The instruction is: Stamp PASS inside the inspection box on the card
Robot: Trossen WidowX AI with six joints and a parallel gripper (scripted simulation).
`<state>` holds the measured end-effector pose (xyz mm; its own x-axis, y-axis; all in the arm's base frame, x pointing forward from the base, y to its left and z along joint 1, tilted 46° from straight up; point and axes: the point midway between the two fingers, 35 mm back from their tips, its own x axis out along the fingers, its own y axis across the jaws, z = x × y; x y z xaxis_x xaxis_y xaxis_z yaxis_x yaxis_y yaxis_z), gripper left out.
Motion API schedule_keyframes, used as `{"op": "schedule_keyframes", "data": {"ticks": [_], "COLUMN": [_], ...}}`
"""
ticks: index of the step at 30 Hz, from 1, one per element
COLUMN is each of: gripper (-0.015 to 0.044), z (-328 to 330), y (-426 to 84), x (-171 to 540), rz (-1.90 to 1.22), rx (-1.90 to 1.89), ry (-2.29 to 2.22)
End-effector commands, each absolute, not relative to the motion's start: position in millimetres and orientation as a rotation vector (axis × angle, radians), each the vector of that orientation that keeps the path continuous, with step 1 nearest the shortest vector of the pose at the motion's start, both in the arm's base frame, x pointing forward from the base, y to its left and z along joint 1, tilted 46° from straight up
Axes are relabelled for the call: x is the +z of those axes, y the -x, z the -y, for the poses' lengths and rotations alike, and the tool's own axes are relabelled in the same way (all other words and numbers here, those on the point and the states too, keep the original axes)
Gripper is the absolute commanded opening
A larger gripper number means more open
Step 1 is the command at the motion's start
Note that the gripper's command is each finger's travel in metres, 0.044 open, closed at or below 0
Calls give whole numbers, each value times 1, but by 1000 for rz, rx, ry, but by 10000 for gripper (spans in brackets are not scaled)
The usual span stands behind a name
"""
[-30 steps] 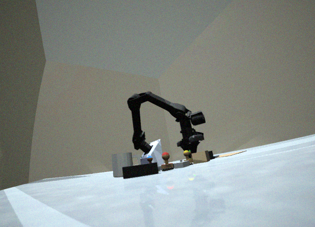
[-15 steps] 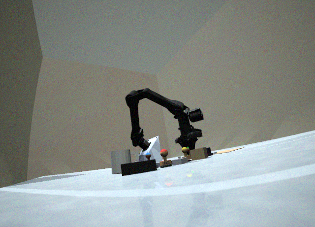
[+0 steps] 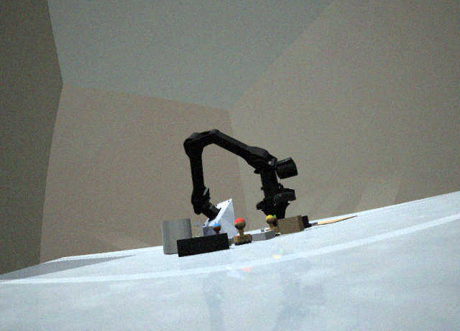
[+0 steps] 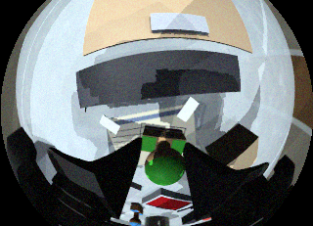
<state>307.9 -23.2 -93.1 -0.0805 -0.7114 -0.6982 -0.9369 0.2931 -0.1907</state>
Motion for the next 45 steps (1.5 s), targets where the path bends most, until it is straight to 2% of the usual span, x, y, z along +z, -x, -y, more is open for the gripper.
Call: {"op": "schedule_keyframes", "data": {"ticks": [1,45], "gripper": [0,0], "z": [26,2], "y": [-308,-312], "x": [-94,-72], "rz": [-1852,-1850], "rx": [401,404], "ry": [1479,1478]}}
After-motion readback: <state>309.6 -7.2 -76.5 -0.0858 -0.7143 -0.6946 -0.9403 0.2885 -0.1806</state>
